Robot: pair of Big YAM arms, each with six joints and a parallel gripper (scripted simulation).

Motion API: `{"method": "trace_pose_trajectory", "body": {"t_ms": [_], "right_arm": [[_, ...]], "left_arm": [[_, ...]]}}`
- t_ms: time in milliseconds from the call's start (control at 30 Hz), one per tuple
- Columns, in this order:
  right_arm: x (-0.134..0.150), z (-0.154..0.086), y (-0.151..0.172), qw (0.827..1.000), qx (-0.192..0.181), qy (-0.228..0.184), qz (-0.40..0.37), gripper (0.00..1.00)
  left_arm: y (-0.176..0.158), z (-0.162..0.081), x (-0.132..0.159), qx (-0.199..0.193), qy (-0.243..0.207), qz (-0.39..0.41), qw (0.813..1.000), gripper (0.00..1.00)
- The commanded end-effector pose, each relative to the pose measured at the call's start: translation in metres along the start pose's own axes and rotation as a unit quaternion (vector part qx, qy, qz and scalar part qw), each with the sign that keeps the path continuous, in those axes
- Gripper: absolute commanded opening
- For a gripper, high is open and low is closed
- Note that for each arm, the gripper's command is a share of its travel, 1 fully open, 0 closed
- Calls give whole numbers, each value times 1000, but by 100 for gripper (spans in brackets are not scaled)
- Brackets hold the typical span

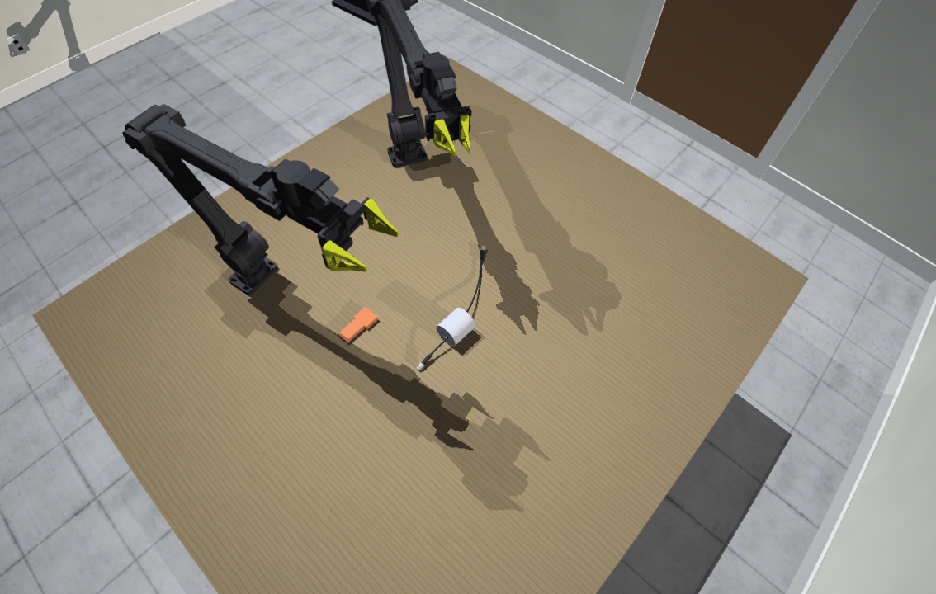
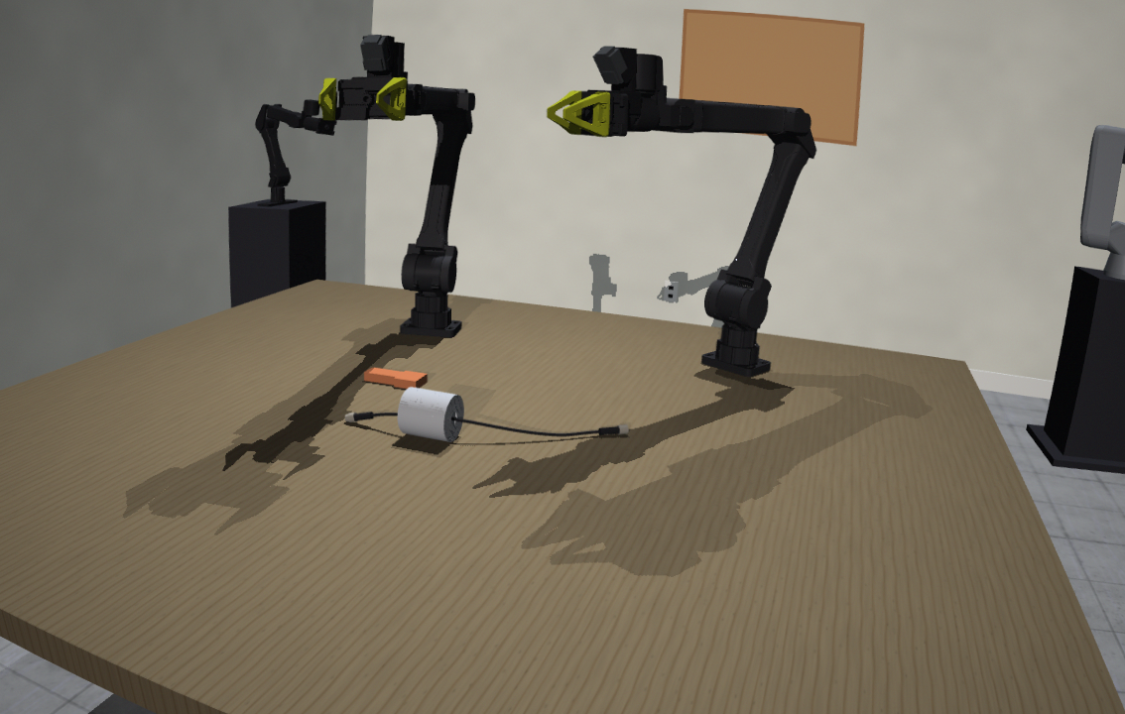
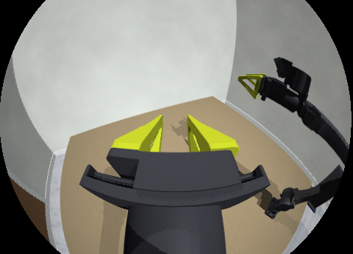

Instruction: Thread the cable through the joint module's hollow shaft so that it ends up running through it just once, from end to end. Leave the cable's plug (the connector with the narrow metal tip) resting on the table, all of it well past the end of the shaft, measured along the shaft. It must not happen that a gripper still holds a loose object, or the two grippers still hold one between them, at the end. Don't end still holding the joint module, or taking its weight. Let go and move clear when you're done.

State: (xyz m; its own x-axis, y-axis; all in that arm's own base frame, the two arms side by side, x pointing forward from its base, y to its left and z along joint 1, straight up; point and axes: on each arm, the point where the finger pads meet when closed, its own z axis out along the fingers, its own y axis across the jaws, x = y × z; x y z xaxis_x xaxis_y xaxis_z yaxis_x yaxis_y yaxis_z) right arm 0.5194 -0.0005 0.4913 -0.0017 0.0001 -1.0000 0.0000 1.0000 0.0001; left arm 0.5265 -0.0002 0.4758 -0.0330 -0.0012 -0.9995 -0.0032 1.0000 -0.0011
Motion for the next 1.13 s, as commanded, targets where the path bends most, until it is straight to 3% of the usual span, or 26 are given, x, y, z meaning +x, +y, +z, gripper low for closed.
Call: {"method": "trace_pose_trajectory", "body": {"t_ms": [0, 33, 100, 200, 333, 367, 600, 633, 1100], "right_arm": [[-56, -6, 7, 999, -5, -45, -4, 96], [-56, -6, 7, 999, -5, -45, -4, 96], [-57, -6, 7, 999, -6, -46, -4, 96], [-58, -6, 7, 999, -6, -47, -4, 96], [-58, -6, 7, 999, -6, -46, -4, 96], [-58, -6, 7, 999, -6, -46, -4, 96], [-58, -6, 7, 999, -6, -47, -4, 96], [-42, -3, 3, 999, -2, -35, -2, 96], [-42, -3, 3, 999, -2, -35, -2, 96]], "left_arm": [[-4, 5, 14, 2, 7, -7, 1000, 32], [-4, 5, 14, 2, 7, -7, 1000, 32], [-5, -19, -82, 6, -76, 6, 997, 32], [-4, -21, -86, 5, -80, 6, 997, 32], [-3, -6, -63, 4, -54, 6, 999, 32], [-3, -4, -42, 4, -38, 6, 999, 32], [-1, -3, -45, 3, -39, 4, 999, 32], [-1, -8, -44, 3, -40, 2, 999, 32], [-1, -8, -44, 3, -40, 2, 999, 32]]}}
